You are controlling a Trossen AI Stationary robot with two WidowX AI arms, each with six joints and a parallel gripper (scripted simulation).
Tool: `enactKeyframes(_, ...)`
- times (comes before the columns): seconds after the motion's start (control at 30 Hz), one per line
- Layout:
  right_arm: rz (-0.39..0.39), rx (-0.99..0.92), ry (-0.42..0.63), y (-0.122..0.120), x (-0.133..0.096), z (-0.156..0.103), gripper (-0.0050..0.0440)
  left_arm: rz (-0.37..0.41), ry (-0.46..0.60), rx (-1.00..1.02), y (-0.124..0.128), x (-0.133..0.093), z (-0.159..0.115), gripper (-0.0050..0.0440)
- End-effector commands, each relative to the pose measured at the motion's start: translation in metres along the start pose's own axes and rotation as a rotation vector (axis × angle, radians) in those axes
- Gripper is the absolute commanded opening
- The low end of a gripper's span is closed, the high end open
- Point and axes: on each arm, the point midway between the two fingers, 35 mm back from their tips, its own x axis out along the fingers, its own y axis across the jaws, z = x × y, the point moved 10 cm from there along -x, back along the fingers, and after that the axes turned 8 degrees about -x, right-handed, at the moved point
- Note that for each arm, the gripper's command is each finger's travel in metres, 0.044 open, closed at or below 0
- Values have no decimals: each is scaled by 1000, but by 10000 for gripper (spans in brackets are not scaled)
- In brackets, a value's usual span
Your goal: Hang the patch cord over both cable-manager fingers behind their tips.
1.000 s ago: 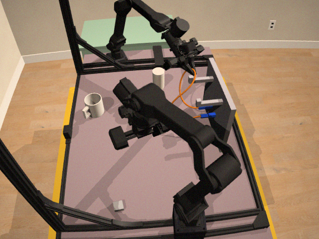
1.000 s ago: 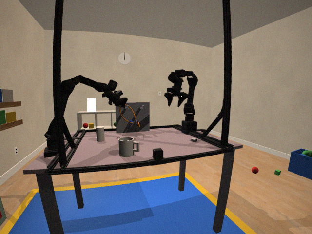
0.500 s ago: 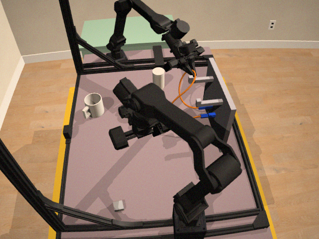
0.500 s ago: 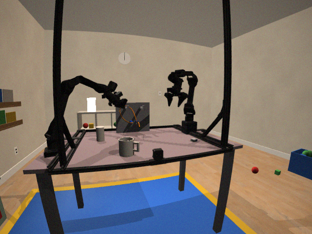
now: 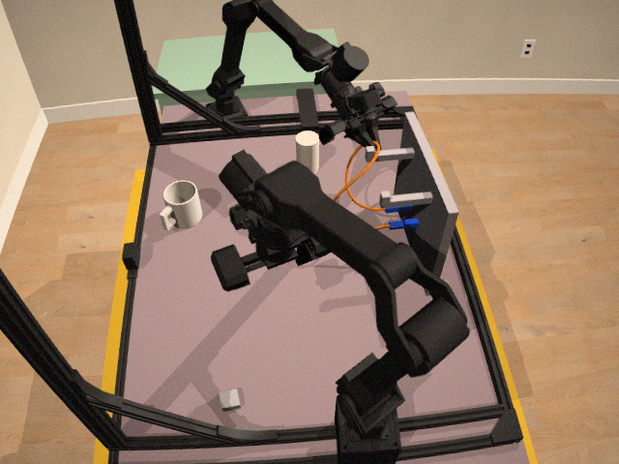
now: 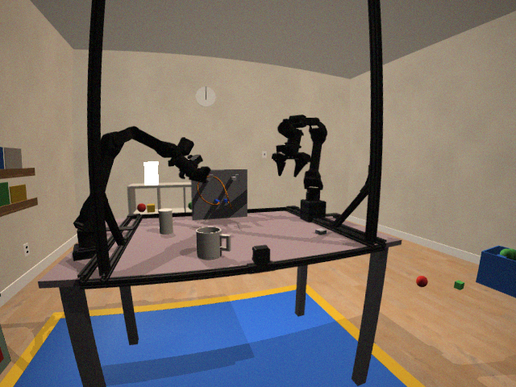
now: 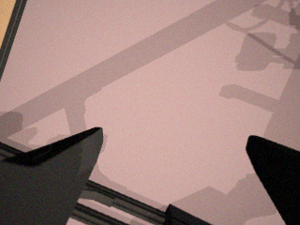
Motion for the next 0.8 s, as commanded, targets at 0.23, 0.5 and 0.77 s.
enactKeyframes(0.23,2,2,-22,0,-6,0,440,-1,-8,2,2,1,-3,25)
enactKeyframes(0.5,2,2,-22,0,-6,0,440,-2,-31,4,1,-5,3,25)
enactKeyframes(0.77,20,-6,-94,1,-8,7,440,-2,-31,4,1,-5,3,25)
